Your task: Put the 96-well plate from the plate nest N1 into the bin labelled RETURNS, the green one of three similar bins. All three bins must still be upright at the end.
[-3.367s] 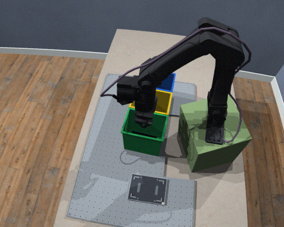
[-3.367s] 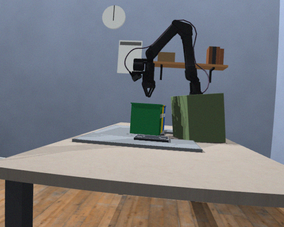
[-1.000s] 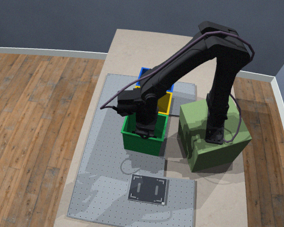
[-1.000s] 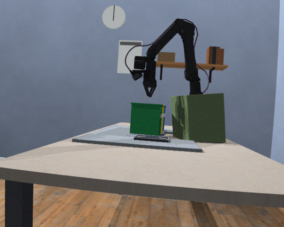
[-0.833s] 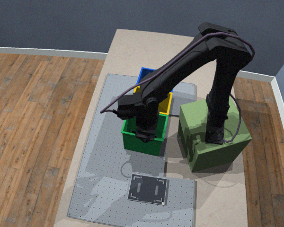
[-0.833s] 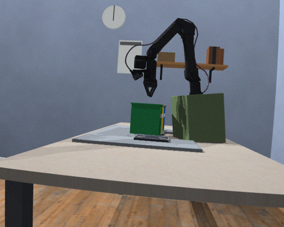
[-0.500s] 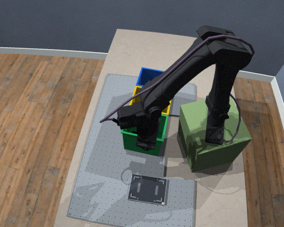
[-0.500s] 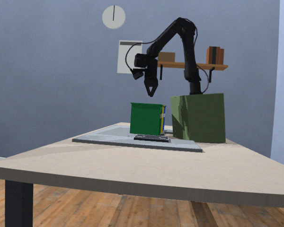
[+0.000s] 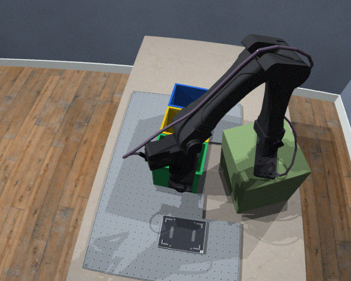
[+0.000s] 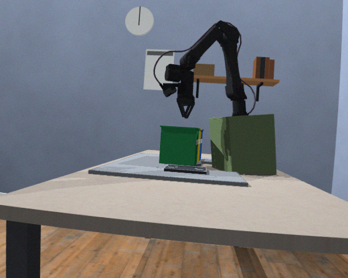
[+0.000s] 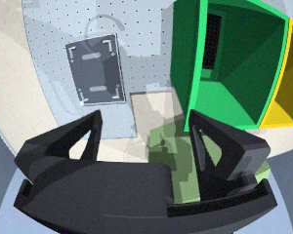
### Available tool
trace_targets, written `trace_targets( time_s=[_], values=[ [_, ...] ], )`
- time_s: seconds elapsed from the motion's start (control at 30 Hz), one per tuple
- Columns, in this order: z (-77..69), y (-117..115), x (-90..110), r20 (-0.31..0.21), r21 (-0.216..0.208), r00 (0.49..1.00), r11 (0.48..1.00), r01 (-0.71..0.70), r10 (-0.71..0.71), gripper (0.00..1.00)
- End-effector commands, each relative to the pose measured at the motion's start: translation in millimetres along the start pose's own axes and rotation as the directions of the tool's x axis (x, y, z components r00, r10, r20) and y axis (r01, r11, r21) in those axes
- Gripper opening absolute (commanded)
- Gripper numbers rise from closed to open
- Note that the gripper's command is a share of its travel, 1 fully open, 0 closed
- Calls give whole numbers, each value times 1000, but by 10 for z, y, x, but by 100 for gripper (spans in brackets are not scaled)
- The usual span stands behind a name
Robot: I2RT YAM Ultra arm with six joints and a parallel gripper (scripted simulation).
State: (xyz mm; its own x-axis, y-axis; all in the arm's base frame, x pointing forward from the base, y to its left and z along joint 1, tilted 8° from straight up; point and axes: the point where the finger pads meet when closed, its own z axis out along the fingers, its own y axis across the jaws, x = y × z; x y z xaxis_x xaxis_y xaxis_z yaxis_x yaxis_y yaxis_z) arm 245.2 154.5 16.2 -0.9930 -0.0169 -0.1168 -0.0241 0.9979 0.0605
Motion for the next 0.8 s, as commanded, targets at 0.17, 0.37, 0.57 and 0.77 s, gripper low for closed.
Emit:
trace_targets(
  time_s=[0.17, 0.37, 0.57, 0.77],
  values=[
    [-41, 19, -44, 18, -3, 1000, 1000, -4, 4, 82],
    [-41, 19, -44, 18, -3, 1000, 1000, -4, 4, 82],
    [-41, 19, -44, 18, -3, 1000, 1000, -4, 4, 82],
    [-41, 19, -44, 18, -3, 1000, 1000, -4, 4, 82]
  ],
)
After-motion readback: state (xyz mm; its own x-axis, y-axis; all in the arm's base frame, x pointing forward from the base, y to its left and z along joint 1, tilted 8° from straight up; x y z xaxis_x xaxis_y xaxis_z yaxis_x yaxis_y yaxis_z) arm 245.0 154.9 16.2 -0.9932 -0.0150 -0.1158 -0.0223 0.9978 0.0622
